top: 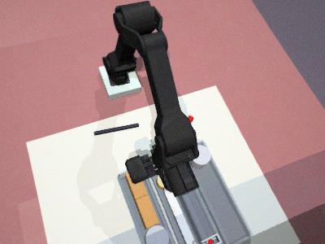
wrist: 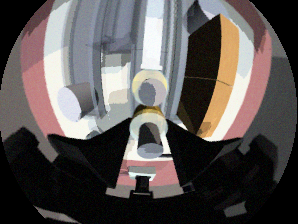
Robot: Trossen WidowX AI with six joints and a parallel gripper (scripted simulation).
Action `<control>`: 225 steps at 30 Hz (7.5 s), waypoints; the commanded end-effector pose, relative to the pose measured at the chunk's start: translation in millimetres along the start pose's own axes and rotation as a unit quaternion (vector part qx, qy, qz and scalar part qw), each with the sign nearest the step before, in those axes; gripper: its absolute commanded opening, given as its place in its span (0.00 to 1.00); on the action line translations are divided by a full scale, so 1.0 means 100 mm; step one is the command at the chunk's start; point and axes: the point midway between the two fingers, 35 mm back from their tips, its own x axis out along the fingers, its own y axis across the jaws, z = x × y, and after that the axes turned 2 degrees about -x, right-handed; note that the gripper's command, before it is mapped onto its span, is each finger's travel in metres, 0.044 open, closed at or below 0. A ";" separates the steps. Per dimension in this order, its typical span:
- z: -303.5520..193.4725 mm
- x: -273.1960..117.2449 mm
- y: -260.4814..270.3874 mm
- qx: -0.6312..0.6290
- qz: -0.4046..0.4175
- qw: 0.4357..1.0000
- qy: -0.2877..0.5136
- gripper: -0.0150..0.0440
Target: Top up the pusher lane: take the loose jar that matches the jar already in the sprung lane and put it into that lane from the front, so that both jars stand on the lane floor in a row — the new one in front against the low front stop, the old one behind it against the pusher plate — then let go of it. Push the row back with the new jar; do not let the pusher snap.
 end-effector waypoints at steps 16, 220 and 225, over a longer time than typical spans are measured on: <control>0.13 -0.08 0.00 0.001 0.000 1.000 -0.022 0.25; 0.13 0.21 0.00 0.001 0.000 1.000 -0.022 0.25; 0.12 0.21 0.00 0.001 0.000 1.000 -0.022 0.25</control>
